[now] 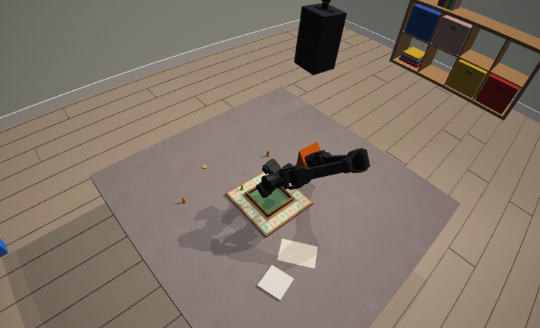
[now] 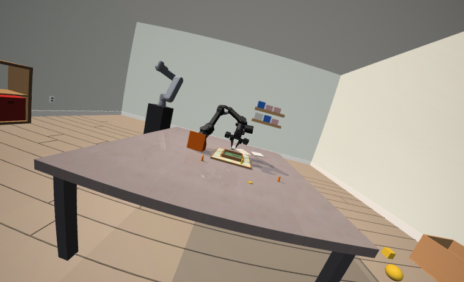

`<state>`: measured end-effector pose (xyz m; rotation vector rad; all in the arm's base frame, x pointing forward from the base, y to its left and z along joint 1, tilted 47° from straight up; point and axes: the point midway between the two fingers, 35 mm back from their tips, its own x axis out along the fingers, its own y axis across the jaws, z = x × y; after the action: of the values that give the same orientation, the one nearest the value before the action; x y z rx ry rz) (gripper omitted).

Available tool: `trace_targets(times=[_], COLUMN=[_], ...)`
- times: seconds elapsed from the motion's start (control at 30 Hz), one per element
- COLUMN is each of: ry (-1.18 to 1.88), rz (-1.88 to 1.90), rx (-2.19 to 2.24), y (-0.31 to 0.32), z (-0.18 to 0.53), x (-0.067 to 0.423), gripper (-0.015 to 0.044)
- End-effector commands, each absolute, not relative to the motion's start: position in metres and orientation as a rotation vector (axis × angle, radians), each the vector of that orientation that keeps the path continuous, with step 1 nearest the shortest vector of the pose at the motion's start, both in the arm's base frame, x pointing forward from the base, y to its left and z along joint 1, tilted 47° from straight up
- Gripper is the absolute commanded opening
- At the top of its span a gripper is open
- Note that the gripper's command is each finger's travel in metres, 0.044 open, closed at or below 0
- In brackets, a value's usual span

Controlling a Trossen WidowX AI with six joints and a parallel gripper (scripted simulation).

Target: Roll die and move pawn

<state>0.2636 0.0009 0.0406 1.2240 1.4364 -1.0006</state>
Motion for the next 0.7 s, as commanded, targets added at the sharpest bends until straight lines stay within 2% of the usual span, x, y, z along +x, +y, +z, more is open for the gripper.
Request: trace_targets(times=[0.0, 0.13, 0.27, 0.43, 0.67], ry=[1.297, 1.180, 1.174, 1.173, 1.173], rz=[-1.062, -1.087, -1.088, -1.088, -1.088], rx=[1.170, 1.147, 1.146, 1.146, 1.146], y=[0.001, 0.001, 0.001, -0.002, -0.001], z=[0.039, 0.041, 0.043, 0.079, 0.080], x=[0.262, 0.263, 0.264, 0.270, 0.269], gripper=[0.0000, 0.0000, 0.0000, 0.0000, 0.0000])
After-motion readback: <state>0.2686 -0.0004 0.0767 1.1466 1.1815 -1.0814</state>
